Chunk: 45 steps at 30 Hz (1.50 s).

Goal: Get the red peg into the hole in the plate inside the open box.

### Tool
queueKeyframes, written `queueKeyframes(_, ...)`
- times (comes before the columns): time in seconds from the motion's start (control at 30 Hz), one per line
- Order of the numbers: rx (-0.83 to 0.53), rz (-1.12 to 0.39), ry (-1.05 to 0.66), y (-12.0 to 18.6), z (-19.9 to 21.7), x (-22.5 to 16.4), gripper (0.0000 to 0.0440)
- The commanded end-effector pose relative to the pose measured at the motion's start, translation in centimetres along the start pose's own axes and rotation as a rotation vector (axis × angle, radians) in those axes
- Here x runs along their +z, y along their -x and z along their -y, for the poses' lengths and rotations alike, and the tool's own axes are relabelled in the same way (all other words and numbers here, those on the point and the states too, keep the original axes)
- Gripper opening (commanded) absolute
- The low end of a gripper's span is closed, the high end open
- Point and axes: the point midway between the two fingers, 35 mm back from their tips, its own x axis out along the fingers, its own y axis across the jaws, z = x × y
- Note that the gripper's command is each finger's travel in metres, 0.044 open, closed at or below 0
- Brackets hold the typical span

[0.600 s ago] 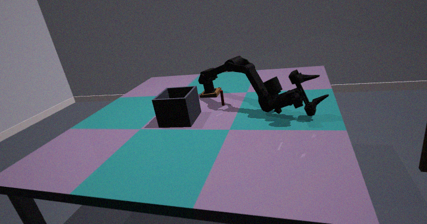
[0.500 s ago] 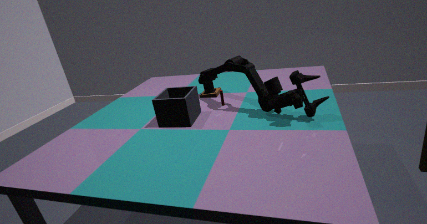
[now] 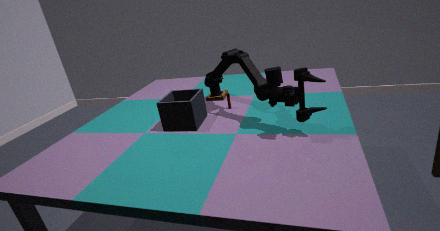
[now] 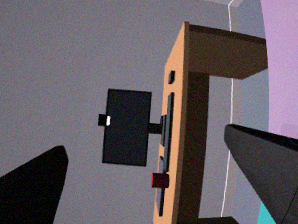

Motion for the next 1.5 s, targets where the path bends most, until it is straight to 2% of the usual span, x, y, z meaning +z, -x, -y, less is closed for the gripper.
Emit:
queueKeyframes(0.0,-0.059,0.042,0.042,0.4,-2.7,3.2,0.044)
queueKeyframes(0.33,-0.244,0.086,0.058,3.6,-7.0,8.6,0.044)
queueKeyframes(0.7,-0.471,0.088,0.014,9.6,-9.4,11.0,0.044)
queueKeyframes(1.03,-0.691,0.059,-0.072,17.0,-10.5,10.1,0.044)
queueKeyframes(1.47,-0.95,0.018,-0.242,27.1,-10.8,5.7,0.044)
